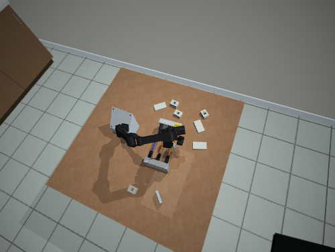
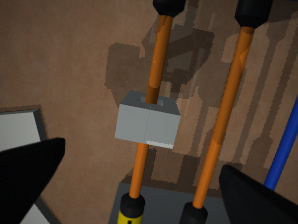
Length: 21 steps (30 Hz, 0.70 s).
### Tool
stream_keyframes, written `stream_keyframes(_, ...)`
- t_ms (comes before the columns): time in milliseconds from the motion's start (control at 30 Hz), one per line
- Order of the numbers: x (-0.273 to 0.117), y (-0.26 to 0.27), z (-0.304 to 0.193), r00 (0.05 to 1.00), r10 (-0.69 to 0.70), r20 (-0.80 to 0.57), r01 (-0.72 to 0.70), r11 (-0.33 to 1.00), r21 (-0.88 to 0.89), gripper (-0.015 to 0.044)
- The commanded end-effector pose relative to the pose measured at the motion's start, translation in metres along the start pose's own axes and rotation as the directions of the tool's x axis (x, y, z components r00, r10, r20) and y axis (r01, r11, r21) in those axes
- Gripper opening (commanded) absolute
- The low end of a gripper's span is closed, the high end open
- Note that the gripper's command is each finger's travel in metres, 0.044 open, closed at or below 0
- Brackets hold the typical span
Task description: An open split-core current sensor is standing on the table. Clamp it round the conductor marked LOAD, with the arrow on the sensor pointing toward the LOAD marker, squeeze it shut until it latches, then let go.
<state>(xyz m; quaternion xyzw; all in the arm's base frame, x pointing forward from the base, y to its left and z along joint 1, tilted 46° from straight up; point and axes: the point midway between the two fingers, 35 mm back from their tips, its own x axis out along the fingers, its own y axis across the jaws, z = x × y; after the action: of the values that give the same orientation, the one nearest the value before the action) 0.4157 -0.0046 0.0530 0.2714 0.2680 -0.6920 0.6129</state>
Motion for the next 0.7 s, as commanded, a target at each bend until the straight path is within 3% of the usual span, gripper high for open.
stream_keyframes(0, 0.0, 0.0, -0.001, 1.0, -0.003, -0.004, 0.003, 1.0, 0.003, 0.044)
stream_keyframes(133, 0.0, -0.001, -0.004, 1.0, 0.021, 0.012, -0.02, 0.999, -0.03, 0.044)
stream_keyframes(300, 0.001, -0.01, -0.034, 0.98, 0.175, 0.096, -0.146, 0.958, -0.247, 0.044)
stream_keyframes(667, 0.004, -0.064, -0.076, 0.829, 0.5, 0.25, -0.226, 0.709, -0.668, 0.044)
